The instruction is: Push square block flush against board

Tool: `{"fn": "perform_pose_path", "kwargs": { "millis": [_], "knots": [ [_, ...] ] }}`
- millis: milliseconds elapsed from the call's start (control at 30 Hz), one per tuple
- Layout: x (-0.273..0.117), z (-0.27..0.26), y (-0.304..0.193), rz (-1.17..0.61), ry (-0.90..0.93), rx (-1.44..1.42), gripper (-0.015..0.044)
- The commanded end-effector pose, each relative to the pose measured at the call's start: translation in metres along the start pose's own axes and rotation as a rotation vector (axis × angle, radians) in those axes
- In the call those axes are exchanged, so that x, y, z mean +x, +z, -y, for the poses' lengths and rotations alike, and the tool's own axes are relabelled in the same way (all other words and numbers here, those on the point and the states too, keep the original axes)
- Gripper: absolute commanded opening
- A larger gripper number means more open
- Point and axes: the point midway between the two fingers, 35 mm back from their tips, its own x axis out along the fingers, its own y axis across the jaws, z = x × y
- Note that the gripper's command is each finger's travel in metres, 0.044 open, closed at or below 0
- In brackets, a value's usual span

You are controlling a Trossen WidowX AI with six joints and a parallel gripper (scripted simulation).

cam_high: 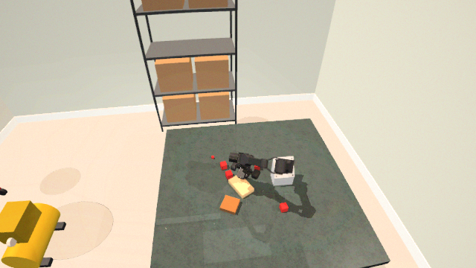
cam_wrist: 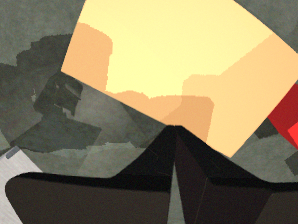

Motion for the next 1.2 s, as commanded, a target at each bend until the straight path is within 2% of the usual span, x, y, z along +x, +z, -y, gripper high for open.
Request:
{"fn": "perform_pose_path", "kwargs": {
  "millis": [0,333,533,633,700,1167],
  "knots": [
    [0.002,0.010,-0.020,0.000,0.005,0.157,0.0000],
    [0.005,0.026,-0.060,0.015,0.020,0.477,0.0000],
    [0.008,0.027,-0.061,0.016,0.020,0.483,0.0000],
    [0.048,0.026,-0.060,0.017,0.021,0.483,0.0000],
    [0.060,0.024,-0.060,0.018,0.023,0.483,0.0000],
    [0.060,0.028,-0.055,0.018,0.023,0.483,0.0000]
  ]
}}
